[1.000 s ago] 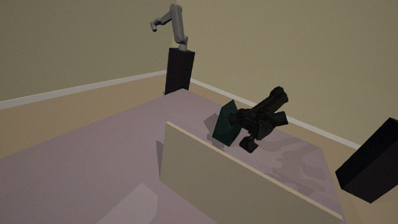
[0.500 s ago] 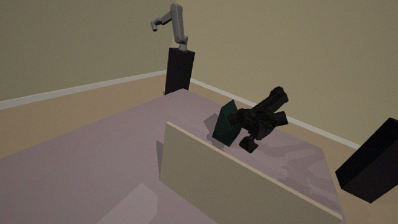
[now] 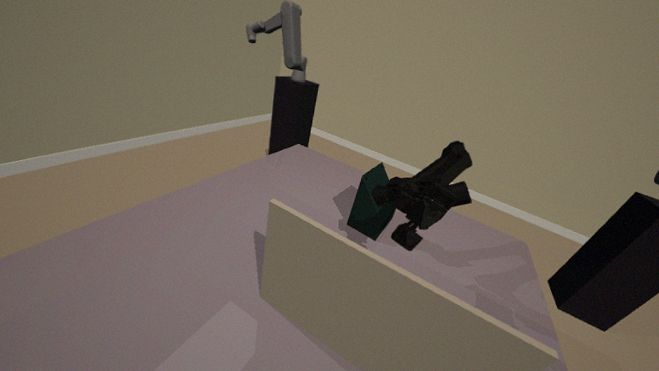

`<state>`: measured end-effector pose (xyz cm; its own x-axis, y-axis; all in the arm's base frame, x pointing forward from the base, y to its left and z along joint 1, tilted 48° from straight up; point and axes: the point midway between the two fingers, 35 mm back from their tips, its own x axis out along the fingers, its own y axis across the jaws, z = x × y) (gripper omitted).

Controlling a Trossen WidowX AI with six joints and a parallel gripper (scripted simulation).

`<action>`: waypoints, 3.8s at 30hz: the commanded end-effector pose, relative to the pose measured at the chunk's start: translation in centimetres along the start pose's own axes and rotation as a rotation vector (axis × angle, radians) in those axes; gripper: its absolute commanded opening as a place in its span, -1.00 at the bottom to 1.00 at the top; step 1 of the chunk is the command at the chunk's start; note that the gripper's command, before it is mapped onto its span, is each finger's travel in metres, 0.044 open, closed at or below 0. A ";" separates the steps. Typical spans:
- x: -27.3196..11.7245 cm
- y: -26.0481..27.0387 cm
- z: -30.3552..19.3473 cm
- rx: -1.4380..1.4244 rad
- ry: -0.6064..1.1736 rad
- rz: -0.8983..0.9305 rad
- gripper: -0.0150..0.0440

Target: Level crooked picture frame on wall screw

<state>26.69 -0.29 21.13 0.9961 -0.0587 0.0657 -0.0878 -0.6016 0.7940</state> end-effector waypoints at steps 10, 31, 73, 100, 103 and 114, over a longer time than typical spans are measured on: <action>0.0 -0.2 0.0 0.004 0.002 -0.004 0.39; 0.5 -6.2 -0.3 0.007 0.001 -0.005 0.39; 8.0 -6.3 -0.1 0.006 0.004 -0.002 0.39; 11.0 -6.2 -0.2 0.006 0.005 0.000 0.39; 11.4 -6.2 -0.2 0.006 0.005 0.000 0.39; 12.0 -6.2 -0.2 0.006 0.005 0.000 0.39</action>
<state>38.96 2.84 17.14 0.9957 -0.0589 0.0709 -0.0920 -0.6032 0.7923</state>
